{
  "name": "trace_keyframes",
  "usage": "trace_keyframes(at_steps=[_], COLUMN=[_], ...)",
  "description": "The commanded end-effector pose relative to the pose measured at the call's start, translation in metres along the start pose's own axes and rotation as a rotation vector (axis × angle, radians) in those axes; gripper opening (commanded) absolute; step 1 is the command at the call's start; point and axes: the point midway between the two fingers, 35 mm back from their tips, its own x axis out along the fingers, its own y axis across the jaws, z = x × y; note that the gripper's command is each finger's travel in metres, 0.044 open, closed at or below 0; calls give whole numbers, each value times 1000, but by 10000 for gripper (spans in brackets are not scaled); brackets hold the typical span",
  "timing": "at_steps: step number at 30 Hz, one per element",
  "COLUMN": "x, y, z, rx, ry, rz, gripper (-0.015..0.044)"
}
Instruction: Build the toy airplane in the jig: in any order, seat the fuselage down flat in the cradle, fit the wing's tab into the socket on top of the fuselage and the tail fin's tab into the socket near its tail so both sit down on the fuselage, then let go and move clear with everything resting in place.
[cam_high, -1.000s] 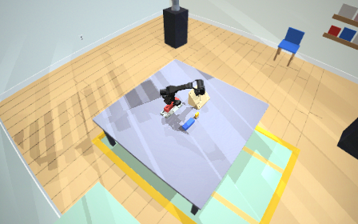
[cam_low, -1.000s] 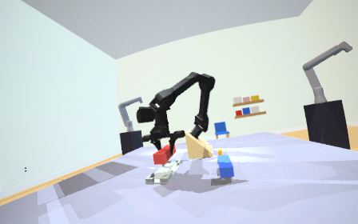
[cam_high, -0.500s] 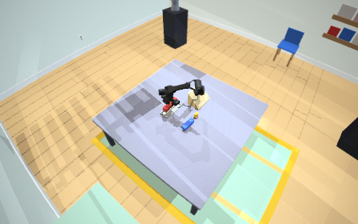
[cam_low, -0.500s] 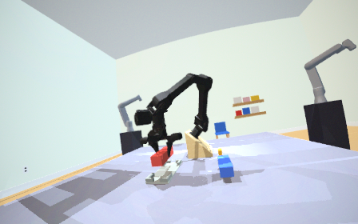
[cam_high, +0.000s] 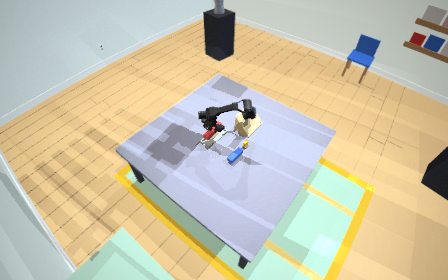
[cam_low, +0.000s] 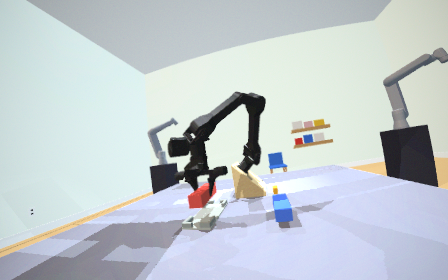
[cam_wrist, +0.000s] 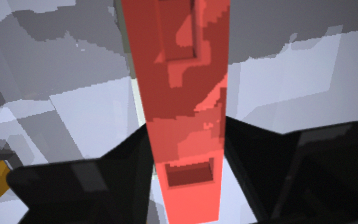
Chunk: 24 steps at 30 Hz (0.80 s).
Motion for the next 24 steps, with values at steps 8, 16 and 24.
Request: trace_keyframes(at_steps=[8, 16, 24], x=[16, 29, 39], y=[-2, -1, -1], z=[-1, -1, -1], rx=[1, 1, 1], ry=[2, 2, 2], rz=[-2, -1, 0], gripper=[195, 195, 195])
